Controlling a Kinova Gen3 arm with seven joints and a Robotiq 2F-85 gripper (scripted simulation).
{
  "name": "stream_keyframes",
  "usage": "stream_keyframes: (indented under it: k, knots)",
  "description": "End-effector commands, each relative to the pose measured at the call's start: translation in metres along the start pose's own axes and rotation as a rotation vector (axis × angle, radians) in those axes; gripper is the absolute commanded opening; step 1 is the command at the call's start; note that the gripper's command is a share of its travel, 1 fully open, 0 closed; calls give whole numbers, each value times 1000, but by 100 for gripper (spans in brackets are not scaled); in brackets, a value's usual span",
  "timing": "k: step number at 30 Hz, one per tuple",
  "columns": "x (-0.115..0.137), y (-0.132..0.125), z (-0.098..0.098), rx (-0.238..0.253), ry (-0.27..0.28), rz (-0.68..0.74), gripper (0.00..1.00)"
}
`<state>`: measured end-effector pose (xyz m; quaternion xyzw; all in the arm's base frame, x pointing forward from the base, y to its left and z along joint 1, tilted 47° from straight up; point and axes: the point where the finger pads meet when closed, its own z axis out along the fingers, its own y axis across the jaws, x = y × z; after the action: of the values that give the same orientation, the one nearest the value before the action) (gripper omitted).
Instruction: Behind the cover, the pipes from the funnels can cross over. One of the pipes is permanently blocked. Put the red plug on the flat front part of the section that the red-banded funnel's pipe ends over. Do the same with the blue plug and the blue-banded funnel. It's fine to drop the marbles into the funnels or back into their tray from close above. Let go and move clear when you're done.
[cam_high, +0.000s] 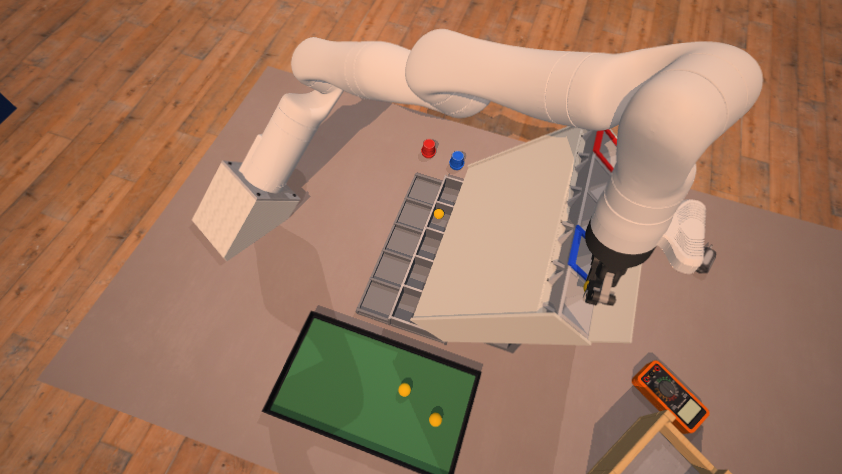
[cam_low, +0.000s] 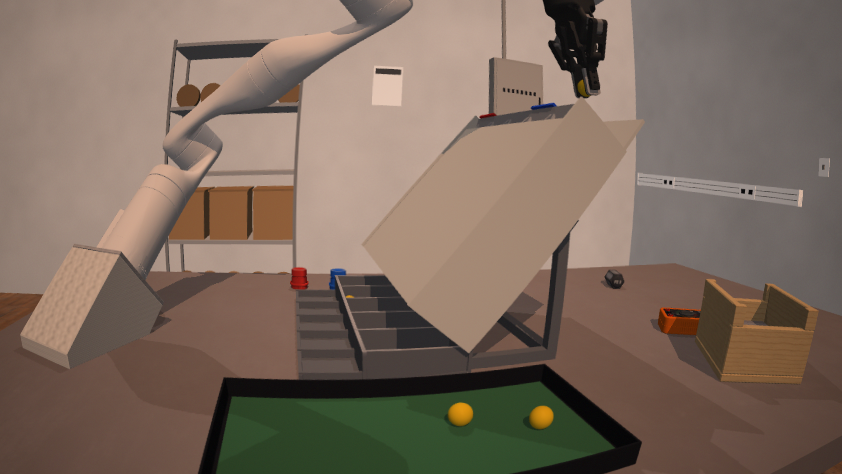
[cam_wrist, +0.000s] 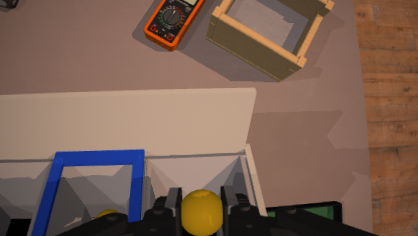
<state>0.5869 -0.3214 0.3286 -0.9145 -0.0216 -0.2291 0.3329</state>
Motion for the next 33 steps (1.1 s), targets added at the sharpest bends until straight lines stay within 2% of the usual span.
stream_keyframes:
  k: [1,11,12,28,29,33]
  knots:
    - [1,1,-2,81,-141,0,0]
    - [1,1,-2,81,-141,0,0]
    - [-4,-2,27,83,-140,0,0]
    - [-4,-2,27,83,-140,0,0]
    - [-5,-3,28,29,-49,0,100]
    - [-5,-3,28,29,-49,0,100]
